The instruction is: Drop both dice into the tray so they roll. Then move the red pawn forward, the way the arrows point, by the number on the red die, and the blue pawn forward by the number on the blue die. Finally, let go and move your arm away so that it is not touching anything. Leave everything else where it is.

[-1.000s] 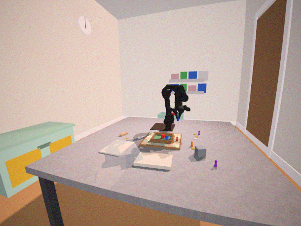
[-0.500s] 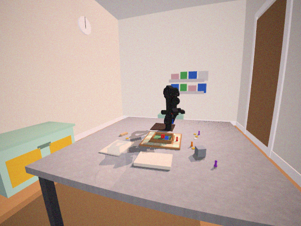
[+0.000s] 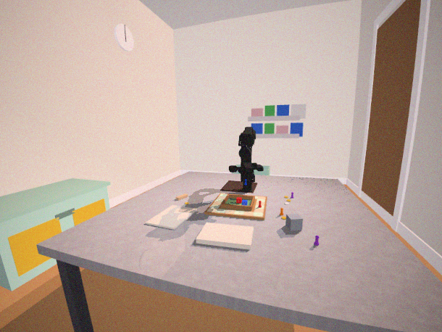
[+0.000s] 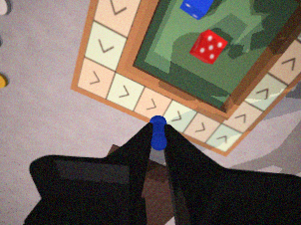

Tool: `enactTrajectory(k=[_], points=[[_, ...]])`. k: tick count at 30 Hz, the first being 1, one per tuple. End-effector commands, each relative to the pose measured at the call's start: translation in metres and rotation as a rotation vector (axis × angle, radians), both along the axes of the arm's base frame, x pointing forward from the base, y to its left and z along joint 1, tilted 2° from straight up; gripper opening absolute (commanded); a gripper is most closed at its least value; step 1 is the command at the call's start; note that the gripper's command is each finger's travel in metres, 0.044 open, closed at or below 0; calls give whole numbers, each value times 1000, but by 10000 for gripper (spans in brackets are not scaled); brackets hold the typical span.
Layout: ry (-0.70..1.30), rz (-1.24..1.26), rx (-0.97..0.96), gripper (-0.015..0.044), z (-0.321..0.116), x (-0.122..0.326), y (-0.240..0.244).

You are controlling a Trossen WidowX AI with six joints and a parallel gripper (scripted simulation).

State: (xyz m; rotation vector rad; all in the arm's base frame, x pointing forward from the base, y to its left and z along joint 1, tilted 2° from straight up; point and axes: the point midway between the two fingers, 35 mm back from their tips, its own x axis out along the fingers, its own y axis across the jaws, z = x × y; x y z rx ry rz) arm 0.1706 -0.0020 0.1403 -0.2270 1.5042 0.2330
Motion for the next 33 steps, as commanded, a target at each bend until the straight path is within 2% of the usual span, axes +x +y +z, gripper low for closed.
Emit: enactTrajectory(k=[1,15,33], points=[[0,7,0,0,-8,-4,-11],[1,10,-2,0,-31,-18,-44],[1,10,-1,0,-67,-16,-44]])
